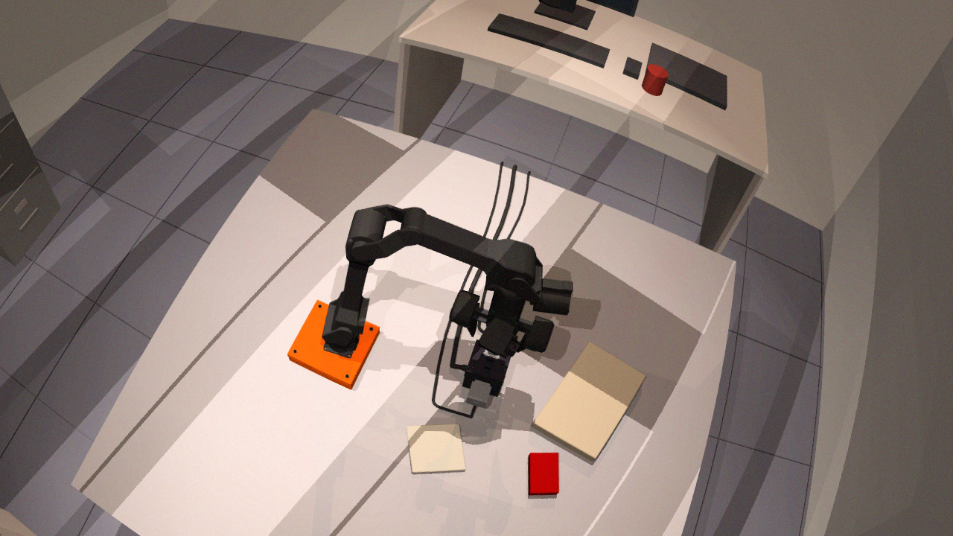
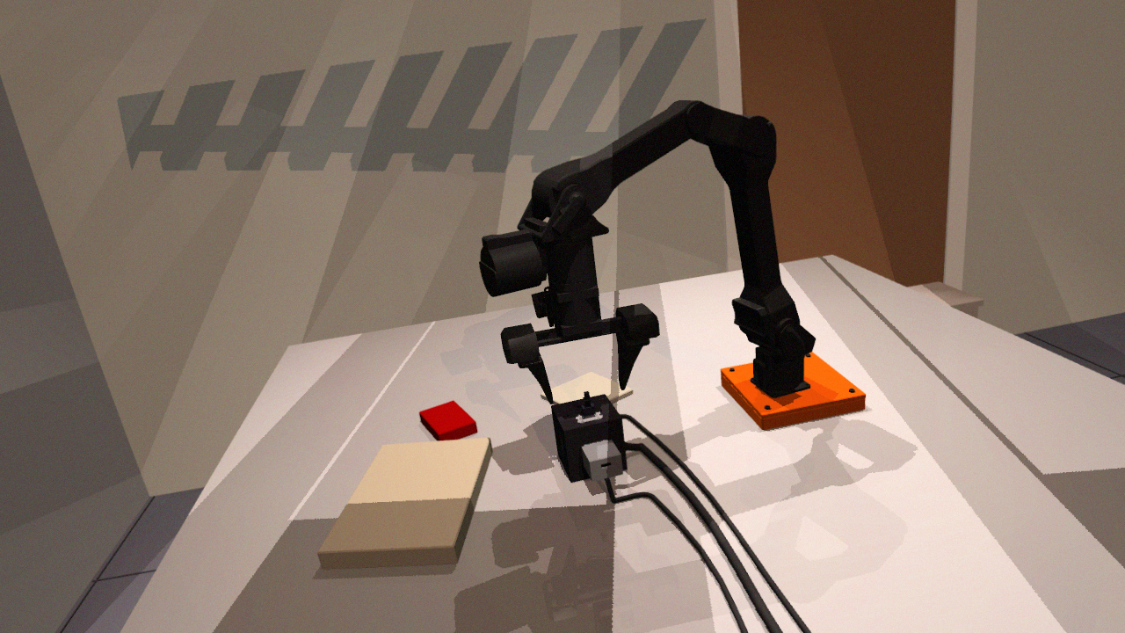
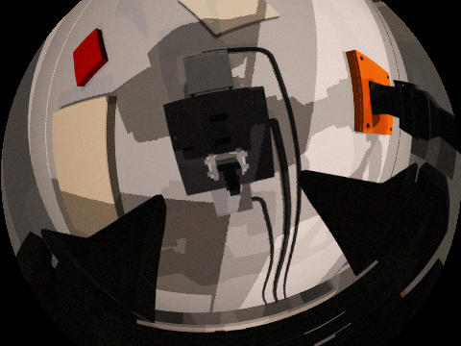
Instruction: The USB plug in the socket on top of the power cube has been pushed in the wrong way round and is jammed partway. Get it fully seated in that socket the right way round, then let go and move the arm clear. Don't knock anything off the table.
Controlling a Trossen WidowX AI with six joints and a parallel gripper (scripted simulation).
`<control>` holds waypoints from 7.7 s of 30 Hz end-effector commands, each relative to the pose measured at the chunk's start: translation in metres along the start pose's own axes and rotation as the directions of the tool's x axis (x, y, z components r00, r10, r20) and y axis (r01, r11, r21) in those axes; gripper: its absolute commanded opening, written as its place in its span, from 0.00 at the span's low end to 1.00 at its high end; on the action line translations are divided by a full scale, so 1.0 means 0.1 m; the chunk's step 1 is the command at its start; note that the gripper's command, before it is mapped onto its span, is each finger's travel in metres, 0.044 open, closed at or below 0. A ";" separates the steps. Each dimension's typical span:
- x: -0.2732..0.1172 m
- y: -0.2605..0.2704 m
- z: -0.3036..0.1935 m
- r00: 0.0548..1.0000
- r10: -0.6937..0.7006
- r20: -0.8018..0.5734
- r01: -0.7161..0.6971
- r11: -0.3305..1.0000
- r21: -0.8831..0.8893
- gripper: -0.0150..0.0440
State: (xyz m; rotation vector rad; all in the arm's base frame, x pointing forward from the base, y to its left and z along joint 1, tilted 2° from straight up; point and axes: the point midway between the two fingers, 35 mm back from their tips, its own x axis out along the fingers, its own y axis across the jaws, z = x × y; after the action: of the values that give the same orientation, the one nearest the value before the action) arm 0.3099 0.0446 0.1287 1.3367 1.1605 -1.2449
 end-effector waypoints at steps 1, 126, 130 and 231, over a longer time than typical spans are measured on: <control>0.03 0.00 0.01 1.000 0.000 0.005 0.000 1.000 0.006 1.00; -0.26 0.00 0.00 1.000 -0.003 0.001 0.003 0.558 -0.830 0.25; -0.26 0.00 0.00 1.000 -0.003 0.001 0.002 0.468 -0.884 0.25; -0.25 0.00 0.01 1.000 -0.003 0.004 -0.003 -1.000 -0.007 0.25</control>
State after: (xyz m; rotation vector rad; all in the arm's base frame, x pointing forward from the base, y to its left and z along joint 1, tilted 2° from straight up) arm 0.3083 0.0436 0.1542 -1.1039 1.2136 1.1182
